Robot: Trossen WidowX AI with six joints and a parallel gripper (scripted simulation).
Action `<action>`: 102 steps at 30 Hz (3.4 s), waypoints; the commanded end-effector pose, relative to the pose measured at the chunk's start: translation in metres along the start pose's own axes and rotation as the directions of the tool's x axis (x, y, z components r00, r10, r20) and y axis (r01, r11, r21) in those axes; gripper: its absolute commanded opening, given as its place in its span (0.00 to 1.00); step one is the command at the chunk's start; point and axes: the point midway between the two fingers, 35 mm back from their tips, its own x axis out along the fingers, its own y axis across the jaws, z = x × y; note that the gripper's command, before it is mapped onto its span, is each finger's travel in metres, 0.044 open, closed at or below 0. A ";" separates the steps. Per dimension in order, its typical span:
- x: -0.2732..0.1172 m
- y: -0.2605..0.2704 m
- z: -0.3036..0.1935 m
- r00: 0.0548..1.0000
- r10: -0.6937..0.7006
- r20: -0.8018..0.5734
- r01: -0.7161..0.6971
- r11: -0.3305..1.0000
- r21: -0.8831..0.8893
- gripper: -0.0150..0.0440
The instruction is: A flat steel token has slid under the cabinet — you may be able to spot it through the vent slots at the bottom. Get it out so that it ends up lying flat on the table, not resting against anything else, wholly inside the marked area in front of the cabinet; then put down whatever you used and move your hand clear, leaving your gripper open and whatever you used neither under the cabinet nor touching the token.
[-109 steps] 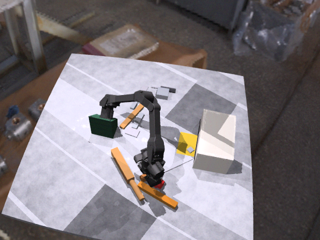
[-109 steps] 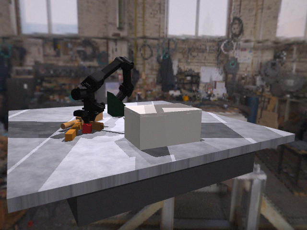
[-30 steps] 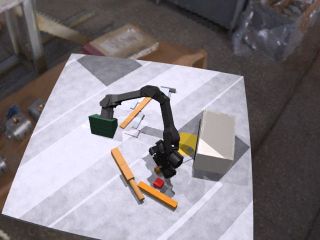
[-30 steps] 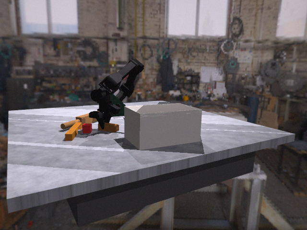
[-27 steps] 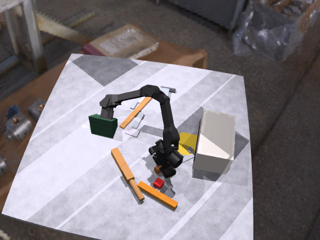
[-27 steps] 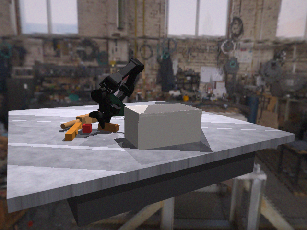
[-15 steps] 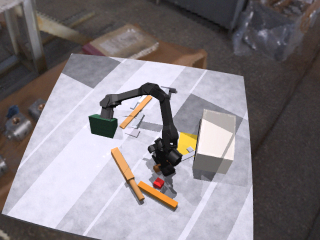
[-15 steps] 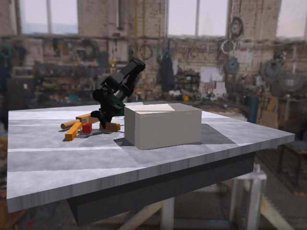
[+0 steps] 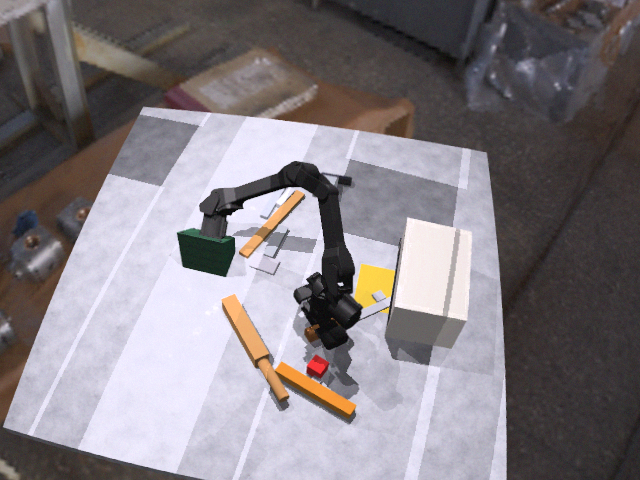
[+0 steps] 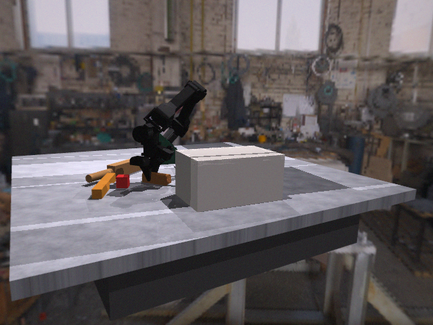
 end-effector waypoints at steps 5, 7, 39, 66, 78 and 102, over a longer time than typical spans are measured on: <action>0.001 0.002 -0.015 1.000 0.008 0.004 -0.008 1.000 0.004 0.25; 0.001 0.001 -0.020 1.000 0.007 0.004 -0.007 1.000 0.004 0.25; -0.001 -0.003 -0.072 1.000 0.003 -0.002 -0.003 1.000 0.004 0.25; -0.024 0.000 -0.078 1.000 0.005 0.000 -0.005 1.000 0.016 0.25; -0.024 -0.009 -0.084 1.000 0.004 -0.001 -0.004 1.000 0.011 0.25; -0.011 -0.020 -0.093 1.000 0.003 -0.001 -0.003 1.000 0.005 0.25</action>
